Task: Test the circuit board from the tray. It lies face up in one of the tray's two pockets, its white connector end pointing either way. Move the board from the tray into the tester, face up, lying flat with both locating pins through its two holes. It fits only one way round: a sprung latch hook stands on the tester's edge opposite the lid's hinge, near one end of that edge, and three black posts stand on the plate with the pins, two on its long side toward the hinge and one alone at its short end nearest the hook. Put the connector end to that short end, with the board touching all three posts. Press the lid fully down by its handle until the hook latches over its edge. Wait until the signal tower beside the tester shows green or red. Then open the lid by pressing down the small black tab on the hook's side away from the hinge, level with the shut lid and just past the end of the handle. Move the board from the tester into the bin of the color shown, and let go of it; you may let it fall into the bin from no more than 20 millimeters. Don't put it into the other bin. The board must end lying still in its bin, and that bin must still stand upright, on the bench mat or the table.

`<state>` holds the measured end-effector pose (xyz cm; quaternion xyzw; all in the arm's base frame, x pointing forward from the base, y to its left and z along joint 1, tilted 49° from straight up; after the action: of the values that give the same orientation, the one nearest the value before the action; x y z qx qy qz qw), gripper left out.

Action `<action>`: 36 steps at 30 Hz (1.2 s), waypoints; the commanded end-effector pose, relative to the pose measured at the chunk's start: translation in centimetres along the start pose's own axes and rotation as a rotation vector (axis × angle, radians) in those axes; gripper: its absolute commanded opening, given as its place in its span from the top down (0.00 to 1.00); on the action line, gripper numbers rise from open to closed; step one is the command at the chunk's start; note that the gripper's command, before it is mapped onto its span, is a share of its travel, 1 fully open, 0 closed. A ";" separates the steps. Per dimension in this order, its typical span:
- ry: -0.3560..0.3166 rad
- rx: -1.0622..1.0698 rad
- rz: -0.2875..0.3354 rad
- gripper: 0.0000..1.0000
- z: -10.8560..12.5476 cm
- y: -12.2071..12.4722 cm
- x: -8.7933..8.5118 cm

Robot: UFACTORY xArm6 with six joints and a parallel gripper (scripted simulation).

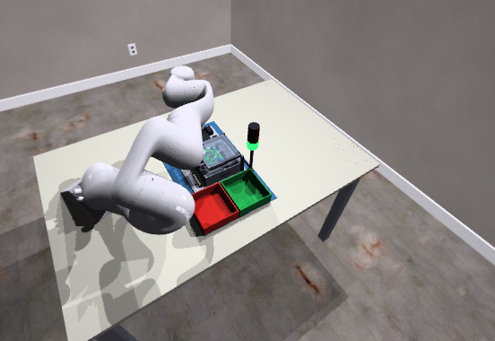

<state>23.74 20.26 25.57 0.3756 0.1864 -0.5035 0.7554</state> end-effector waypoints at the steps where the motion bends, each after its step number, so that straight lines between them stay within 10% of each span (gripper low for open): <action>1: 0.000 0.168 0.004 1.00 0.0 0.0 -0.1; 36: 0.002 0.990 0.004 1.00 0.0 0.0 -0.1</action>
<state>23.75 20.25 25.58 0.6527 -0.0358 -0.5363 0.5339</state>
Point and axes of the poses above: the point where the finger pads meet when closed, its own x axis out along the fingers, its own y axis across the jaws, z = x × y, the point moved 6 cm from there along -x, back along the fingers, and after that the axes turned 6 degrees about -x, right-handed, at the moved point
